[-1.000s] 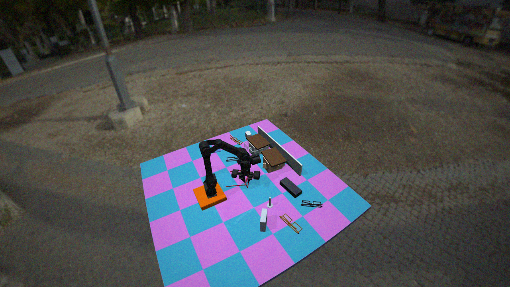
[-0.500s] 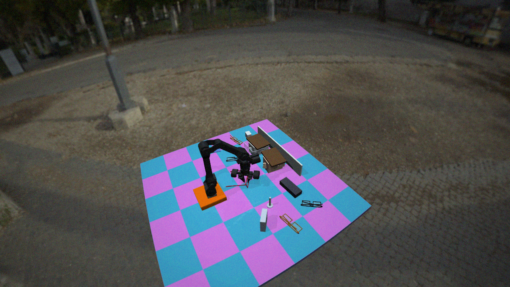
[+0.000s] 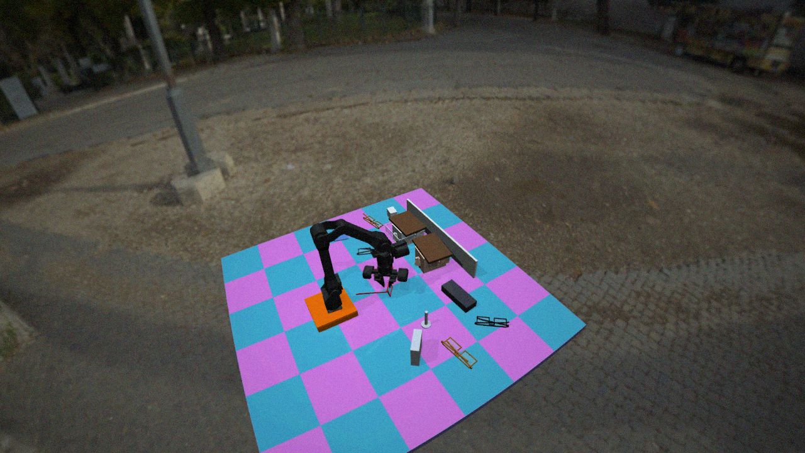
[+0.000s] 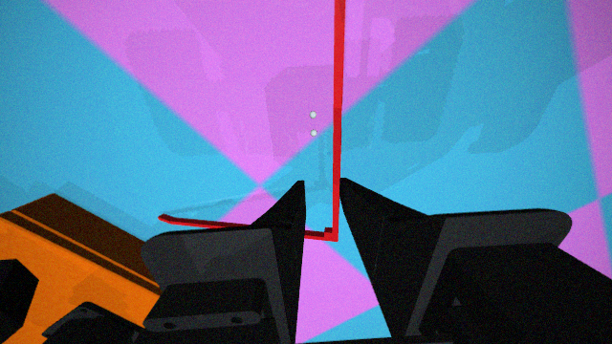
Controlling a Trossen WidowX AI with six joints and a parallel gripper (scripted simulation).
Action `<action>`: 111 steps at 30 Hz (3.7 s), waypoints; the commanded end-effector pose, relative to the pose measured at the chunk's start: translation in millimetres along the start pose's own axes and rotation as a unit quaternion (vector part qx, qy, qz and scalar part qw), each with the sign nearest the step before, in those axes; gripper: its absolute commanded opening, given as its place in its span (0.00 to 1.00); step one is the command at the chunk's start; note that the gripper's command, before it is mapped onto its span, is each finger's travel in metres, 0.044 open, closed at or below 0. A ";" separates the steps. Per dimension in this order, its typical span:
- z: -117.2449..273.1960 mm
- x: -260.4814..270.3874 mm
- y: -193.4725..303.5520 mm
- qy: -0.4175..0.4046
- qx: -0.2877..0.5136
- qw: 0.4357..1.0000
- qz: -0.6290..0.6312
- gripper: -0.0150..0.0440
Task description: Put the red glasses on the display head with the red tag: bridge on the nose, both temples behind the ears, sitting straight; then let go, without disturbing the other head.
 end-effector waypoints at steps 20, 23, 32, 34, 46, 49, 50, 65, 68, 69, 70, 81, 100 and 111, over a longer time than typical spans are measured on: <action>41.1 -8.8 0.4 0.000 0.000 1.000 -0.005 0.59; 46.0 -3.3 1.9 -0.002 0.000 1.000 -0.007 0.59; 47.3 -1.7 2.4 -0.003 0.000 1.000 -0.007 0.49; 47.1 -1.8 2.4 -0.003 0.000 1.000 -0.007 0.49; 30.0 -3.1 1.5 -0.003 0.000 1.000 -0.007 0.49; 25.0 -3.2 1.4 -0.003 0.000 1.000 -0.007 0.49; 23.4 -3.3 1.4 -0.003 0.000 1.000 -0.007 0.49; -1.1 -2.4 1.7 -0.003 0.000 1.000 -0.007 0.49; -5.9 -2.0 2.0 -0.003 0.000 1.000 -0.007 0.49; -7.5 -1.8 2.1 -0.003 0.000 1.000 -0.007 0.49; -9.1 -1.7 2.2 -0.003 0.000 1.000 -0.007 0.49; -9.8 -3.2 1.7 0.002 -0.001 1.000 -0.005 0.36; 3.2 -5.3 0.6 0.001 -0.001 1.000 -0.005 0.25; 62.0 -8.5 -0.1 -0.001 -0.001 1.000 -0.007 0.25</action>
Point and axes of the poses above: the point midway between the two fingers, 35 mm back from their tips, its own z axis back along the fingers, its own x axis across the jaws, y = z × x, the point moved 3 cm from there along z, back along the fingers, and after that the axes turned 2 degrees about -z, right-handed, at the moved point
